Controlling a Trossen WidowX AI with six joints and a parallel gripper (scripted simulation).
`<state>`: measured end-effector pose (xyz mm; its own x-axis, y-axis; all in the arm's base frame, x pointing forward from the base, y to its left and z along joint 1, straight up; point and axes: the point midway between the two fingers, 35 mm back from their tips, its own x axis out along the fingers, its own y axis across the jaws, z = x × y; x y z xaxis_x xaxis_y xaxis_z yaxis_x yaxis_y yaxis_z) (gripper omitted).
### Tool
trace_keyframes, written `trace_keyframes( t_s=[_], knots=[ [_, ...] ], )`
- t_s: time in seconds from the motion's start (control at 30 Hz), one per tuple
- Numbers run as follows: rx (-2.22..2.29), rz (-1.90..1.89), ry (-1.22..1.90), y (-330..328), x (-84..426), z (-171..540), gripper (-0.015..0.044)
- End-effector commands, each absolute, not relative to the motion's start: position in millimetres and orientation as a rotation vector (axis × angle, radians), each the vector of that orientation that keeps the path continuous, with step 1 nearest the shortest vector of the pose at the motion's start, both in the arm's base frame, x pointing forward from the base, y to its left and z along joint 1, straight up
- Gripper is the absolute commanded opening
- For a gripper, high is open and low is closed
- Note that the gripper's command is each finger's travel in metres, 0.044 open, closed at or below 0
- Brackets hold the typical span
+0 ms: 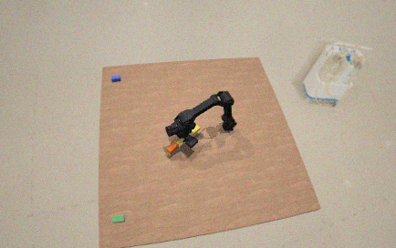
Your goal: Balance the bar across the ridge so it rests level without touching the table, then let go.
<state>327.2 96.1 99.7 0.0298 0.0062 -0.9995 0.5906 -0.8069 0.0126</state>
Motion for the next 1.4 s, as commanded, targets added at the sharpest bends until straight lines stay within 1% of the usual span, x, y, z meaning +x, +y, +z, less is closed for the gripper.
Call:
trace_keyframes(
  t_s=[0.0,1.37],
  knots=[
    [1.893,-1.829,0.604,96.6,327.4,99.1,0.0],
    [1.893,-1.829,0.604,96.4,326.9,95.6,0.0]
  ],
)
